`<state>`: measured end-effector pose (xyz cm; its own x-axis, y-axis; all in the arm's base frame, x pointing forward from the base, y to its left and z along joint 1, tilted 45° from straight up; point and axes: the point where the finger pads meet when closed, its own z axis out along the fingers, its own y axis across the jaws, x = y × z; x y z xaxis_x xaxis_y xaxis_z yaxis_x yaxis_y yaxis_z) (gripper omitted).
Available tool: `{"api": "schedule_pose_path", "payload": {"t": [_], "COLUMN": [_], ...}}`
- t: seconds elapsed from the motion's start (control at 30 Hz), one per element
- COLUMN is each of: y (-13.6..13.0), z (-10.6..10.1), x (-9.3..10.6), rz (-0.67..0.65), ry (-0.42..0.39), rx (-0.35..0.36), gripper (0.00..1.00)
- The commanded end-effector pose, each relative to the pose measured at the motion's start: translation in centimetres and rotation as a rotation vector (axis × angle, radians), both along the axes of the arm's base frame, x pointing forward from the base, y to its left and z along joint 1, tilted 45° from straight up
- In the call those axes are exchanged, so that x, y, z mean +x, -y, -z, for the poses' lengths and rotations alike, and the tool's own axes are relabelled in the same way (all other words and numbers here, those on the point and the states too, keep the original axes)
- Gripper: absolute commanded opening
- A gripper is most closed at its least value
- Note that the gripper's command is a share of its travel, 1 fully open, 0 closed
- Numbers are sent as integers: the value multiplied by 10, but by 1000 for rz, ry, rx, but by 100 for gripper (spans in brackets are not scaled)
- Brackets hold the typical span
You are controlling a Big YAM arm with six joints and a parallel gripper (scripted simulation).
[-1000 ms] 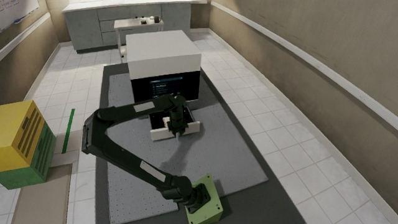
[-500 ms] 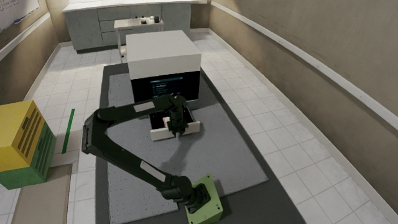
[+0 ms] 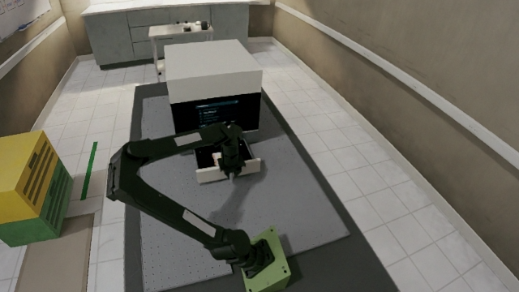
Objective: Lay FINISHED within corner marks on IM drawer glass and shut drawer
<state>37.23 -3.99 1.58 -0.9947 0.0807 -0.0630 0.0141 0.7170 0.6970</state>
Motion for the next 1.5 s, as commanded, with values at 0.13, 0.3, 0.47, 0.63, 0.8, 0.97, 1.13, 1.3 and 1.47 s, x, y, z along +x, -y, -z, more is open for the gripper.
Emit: {"api": "schedule_pose_path", "payload": {"t": [0.13,0.3,0.47,0.63,0.8,0.97,1.13,1.3,1.47], "y": [-8,-8,-8,-8,-8,-8,-8,-8,-8], "z": [4,4,5,5,5,5,5,5,5], "x": [-1,-1,-1,-1,-1,-1,-1,-1,-1], "rz": [-5,-5,-5,-5,-5,-5,-5,-5,-5], "ry": [-19,-19,-20,-20,-20,-20,-20,-20,-20], "rx": [9,9,6,6,6,6,6,6,6], "gripper": [26,16,8,8,8,8,8,8,8]}}
